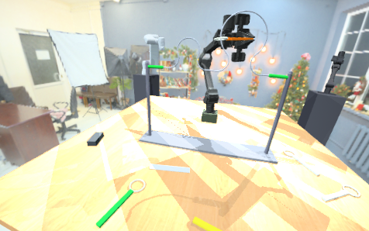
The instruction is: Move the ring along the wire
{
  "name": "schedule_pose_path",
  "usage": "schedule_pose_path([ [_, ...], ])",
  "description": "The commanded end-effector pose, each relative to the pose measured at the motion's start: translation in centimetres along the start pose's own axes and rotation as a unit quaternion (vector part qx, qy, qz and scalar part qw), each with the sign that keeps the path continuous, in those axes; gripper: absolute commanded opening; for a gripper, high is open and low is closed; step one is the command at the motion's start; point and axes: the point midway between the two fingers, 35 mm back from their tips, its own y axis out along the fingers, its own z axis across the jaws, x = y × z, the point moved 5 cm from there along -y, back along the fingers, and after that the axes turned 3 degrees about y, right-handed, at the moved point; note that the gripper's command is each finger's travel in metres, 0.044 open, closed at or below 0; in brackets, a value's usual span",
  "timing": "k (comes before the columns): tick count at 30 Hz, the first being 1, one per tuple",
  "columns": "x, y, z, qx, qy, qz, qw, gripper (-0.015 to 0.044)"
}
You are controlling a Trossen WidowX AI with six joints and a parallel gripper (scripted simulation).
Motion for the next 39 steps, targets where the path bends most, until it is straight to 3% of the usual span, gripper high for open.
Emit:
schedule_pose_path([
  [1, -0.01, -0.03, 0.27, -0.007, -0.022, -0.005, 1.0, -0.015],
  [39, -0.24, 0.16, -0.04, -0.118, -0.224, -0.037, 0.967, -0.015],
])
